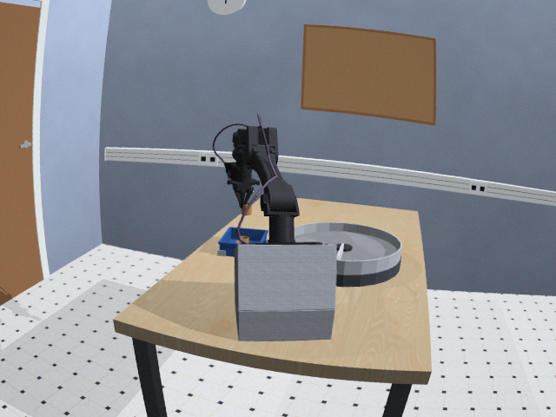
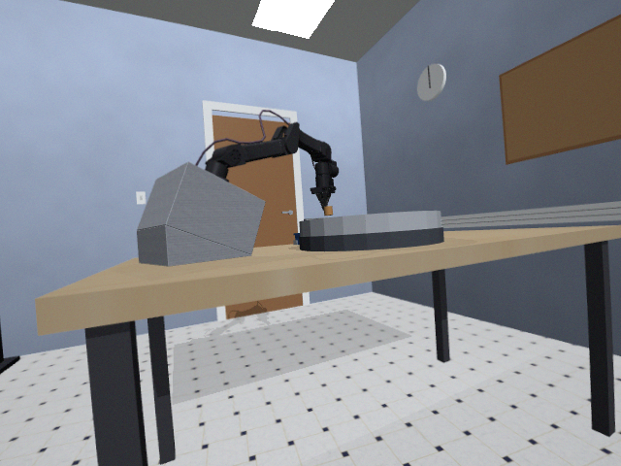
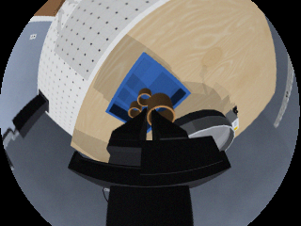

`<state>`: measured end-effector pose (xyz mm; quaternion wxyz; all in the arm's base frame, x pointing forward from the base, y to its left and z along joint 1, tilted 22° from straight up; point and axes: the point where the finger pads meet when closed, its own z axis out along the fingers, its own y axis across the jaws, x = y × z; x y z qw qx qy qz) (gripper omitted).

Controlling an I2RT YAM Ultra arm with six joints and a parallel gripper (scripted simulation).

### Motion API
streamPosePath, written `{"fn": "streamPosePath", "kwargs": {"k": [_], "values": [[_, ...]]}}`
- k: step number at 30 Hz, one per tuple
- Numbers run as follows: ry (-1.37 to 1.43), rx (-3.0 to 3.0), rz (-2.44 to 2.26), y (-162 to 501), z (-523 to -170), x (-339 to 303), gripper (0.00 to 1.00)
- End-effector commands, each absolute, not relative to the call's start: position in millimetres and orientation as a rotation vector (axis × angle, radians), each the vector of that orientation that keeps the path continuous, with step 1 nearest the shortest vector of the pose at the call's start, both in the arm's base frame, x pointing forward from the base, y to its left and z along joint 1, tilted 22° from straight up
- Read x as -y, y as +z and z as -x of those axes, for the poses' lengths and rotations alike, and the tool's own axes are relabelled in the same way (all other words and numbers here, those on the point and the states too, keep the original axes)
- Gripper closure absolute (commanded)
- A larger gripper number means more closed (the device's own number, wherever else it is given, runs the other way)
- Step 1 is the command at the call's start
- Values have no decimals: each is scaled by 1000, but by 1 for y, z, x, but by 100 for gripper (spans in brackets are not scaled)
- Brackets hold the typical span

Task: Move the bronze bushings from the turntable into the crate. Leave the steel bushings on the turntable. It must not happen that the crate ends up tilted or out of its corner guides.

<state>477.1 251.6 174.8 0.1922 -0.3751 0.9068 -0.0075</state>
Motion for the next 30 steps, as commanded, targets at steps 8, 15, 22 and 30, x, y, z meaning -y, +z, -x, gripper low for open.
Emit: {"fn": "streamPosePath", "kwargs": {"k": [8,15,22,30], "values": [[-25,-2539,1056,179,-476,-256,100],[-25,-2543,1049,178,-481,-246,100],[-23,-2545,1044,178,-481,-246,100],[-23,-2545,1044,178,-481,-246,100]]}}
